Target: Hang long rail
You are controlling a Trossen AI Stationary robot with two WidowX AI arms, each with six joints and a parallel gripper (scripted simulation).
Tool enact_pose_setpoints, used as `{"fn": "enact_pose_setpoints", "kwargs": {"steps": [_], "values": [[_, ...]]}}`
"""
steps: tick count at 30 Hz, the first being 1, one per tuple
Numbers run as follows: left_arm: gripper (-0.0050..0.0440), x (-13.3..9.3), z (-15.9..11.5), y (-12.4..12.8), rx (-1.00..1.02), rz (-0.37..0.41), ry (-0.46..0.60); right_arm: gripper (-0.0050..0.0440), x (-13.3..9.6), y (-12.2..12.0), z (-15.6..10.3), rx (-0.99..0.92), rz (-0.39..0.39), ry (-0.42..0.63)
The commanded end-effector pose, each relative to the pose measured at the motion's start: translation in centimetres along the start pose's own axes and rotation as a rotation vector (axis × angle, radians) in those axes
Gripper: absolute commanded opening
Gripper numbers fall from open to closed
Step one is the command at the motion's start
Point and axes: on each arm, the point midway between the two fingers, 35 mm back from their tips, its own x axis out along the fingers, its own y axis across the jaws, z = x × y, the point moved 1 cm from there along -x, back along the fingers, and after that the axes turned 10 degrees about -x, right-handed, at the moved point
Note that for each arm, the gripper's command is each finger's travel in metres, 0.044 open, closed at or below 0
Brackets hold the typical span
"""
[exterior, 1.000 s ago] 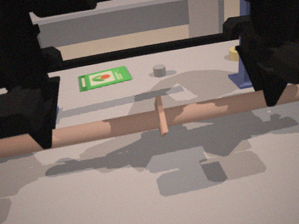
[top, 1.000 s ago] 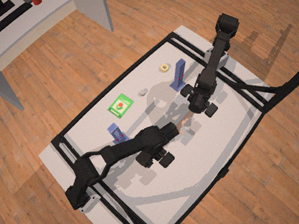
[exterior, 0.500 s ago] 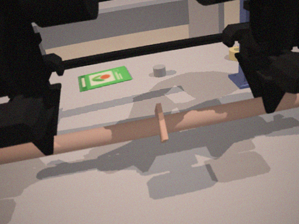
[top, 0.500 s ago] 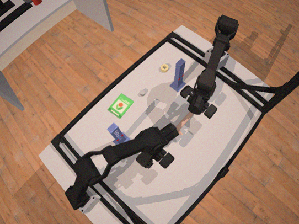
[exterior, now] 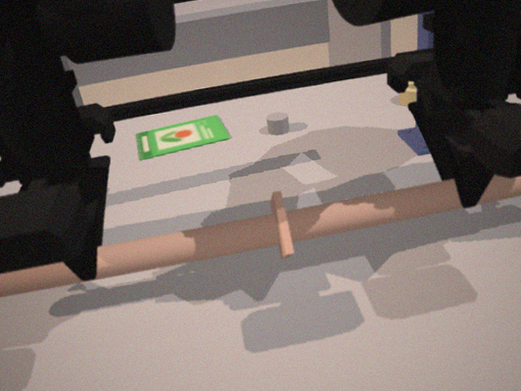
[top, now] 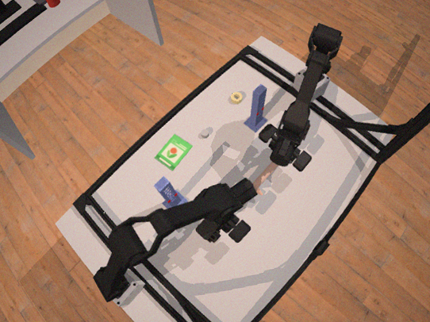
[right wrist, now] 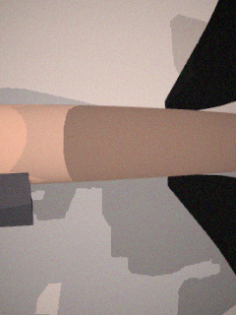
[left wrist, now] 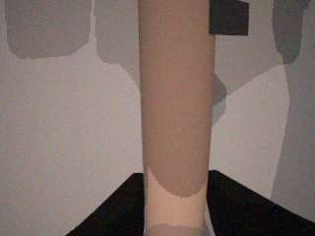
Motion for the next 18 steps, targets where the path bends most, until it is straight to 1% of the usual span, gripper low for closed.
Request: {"fn": "enact_pose_setpoints", "kwargs": {"steps": [1, 18], "values": [[0.0, 0.5, 0.0, 0.0, -0.001, -0.001, 0.0, 0.0, 0.4, 0.0, 0.0, 0.001, 0.0, -0.002], [0.0, 1.5, -0.1, 0.0, -0.001, -0.002, -0.002, 0.0, 1.4, 0.0, 0.0, 0.0, -0.001, -0.006]]}}
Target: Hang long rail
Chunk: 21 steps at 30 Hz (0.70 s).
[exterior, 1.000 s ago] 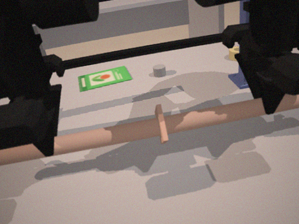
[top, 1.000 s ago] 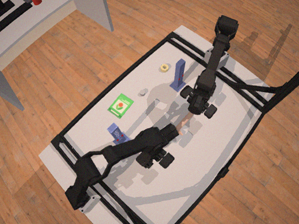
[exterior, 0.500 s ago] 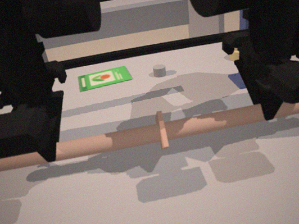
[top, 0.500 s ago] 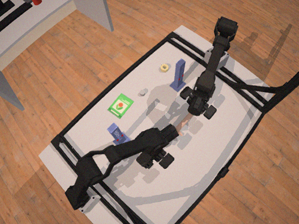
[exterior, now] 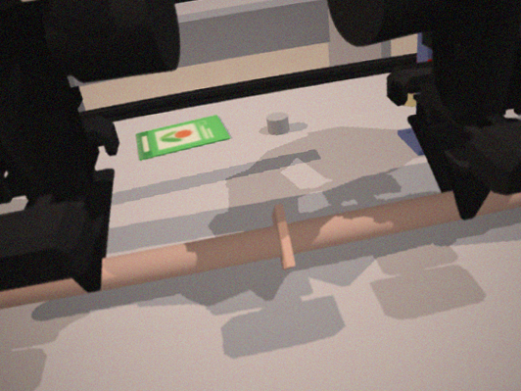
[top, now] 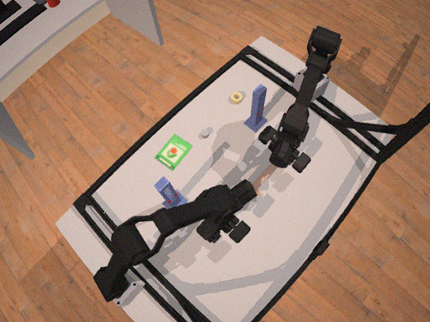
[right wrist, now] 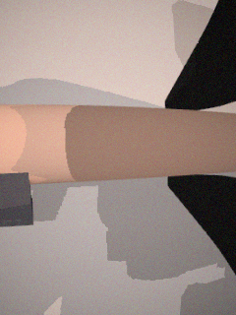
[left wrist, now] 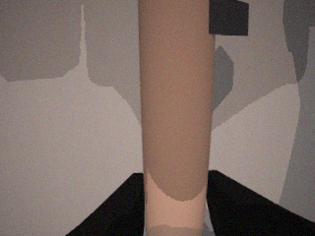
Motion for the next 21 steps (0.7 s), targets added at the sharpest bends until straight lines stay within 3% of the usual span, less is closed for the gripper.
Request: {"fn": "enact_pose_setpoints", "kwargs": {"steps": [1, 5, 18, 20, 21], "values": [[0.0, 0.42, -0.05, 0.0, -0.001, 0.0, 0.0, 0.0, 0.36, 0.03, -0.01, 0.0, -0.002, -0.002], [0.0, 0.57, -0.05, 0.0, -0.001, 0.0, 0.0, 0.0, 0.5, 0.03, -0.01, 0.0, -0.002, -0.002], [0.0312, 0.16, 0.0, 0.0, 0.0, 0.0, 0.0, 0.0312, 0.16, 0.0, 0.0, 0.0, 0.0, -0.001], [0.0312, 0.16, 0.0, 0.0, 0.0, 0.0, 0.0, 0.0312, 0.16, 0.0, 0.0, 0.0, 0.0, -0.001], [0.0336, 0.16, 0.0, 0.0, 0.0, 0.0, 0.0, 0.0336, 0.16, 0.0, 0.0, 0.0, 0.0, -0.001]]}}
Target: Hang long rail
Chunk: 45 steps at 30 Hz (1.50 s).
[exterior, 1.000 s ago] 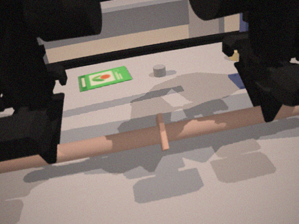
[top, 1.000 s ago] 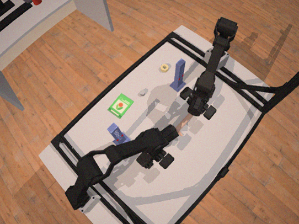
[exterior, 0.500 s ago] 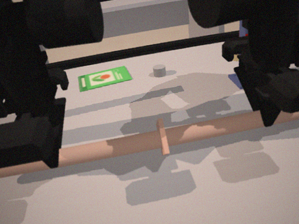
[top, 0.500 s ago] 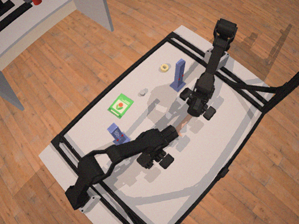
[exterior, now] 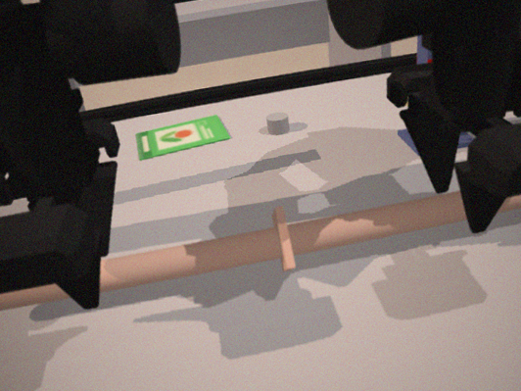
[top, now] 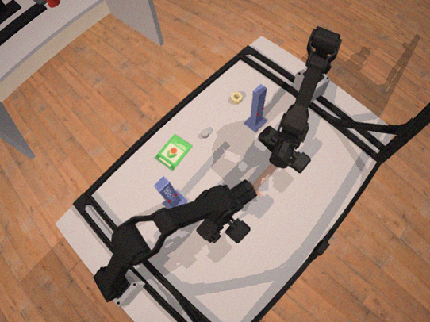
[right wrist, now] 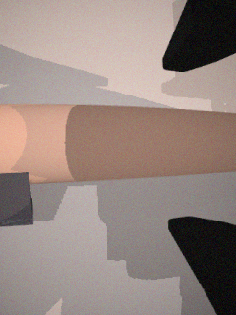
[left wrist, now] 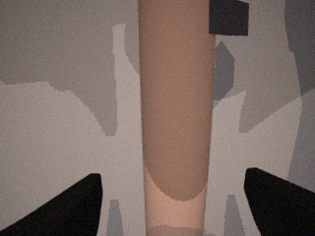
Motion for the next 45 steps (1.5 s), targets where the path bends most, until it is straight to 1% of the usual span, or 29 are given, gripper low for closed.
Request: {"fn": "enact_pose_setpoints", "kwargs": {"steps": [1, 4, 5, 9, 14, 16, 18, 45], "values": [[0.036, 0.0, 0.0, 0.0, 0.0, 0.0, 0.0, 0.036, 0.0, 0.0, 0.0, 0.0, 0.0, 0.0], [0.0432, 0.0, 0.0, 0.0, 0.0, 0.0, 0.0, 0.0432, 0.0, 0.0, 0.0, 0.0, 0.0, 0.0], [0.044, 0.0, 0.0, 0.0, 0.0, 0.0, 0.0, 0.044, 0.0, 0.0, 0.0, 0.0, 0.0, 0.0], [0.044, -0.3, 0.0, 0.0, 0.0, 0.0, 0.0, 0.044, -0.3, 0.0, 0.0, 0.0, 0.0, 0.0], [0.044, -2.7, 0.1, 0.0, 0.0, 0.0, 0.0, 0.044, -2.7, 0.0, 0.1, 0.0, 0.0, 0.0], [0.044, -2.7, 0.1, 0.0, 0.0, 0.0, 0.0, 0.044, -2.7, 0.0, 0.1, 0.0, 0.0, 0.0], [0.044, -3.3, 0.1, -0.1, 0.0, 0.0, 0.0, 0.044, -3.4, 0.1, 0.2, 0.0, 0.0, 0.0], [0.044, -3.4, 0.1, -0.1, 0.0, 0.0, 0.0, 0.044, -3.5, 0.1, 0.2, 0.0, 0.0, 0.0]]}}
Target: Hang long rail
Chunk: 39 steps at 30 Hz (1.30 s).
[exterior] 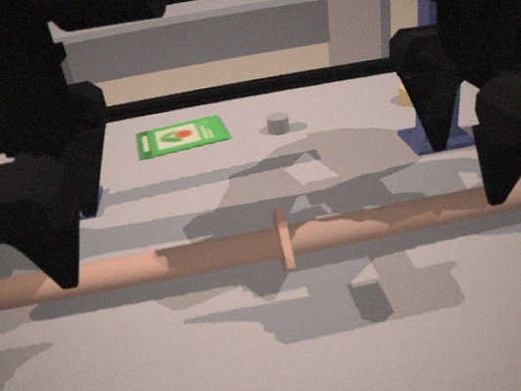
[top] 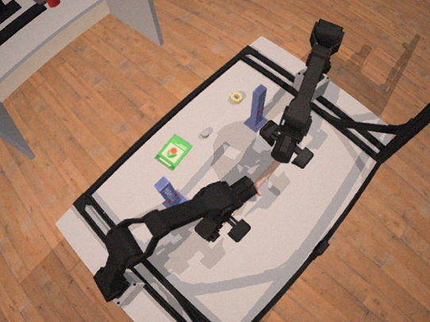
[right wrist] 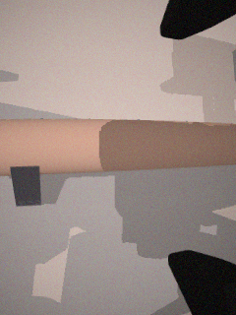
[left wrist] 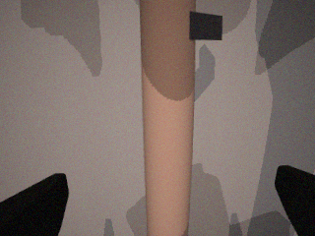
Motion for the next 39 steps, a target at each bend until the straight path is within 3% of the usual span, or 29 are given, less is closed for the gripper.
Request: {"fn": "enact_pose_setpoints", "kwargs": {"steps": [1, 12, 39], "values": [[0.044, -0.1, 0.0, 0.0, 0.0, 0.0, 0.001, 0.044, -0.1, 0.0, -0.1, 0.0, 0.0, 0.002], [0.044, 0.0, 0.0, 0.0, 0.0, 0.0, 0.001, 0.044, 0.0, 0.0, -0.1, 0.0, 0.0, 0.002], [0.044, 3.6, 0.3, -0.1, 0.0, 0.0, 0.001, 0.044, 3.5, -0.1, 0.1, 0.0, 0.0, 0.002]]}}
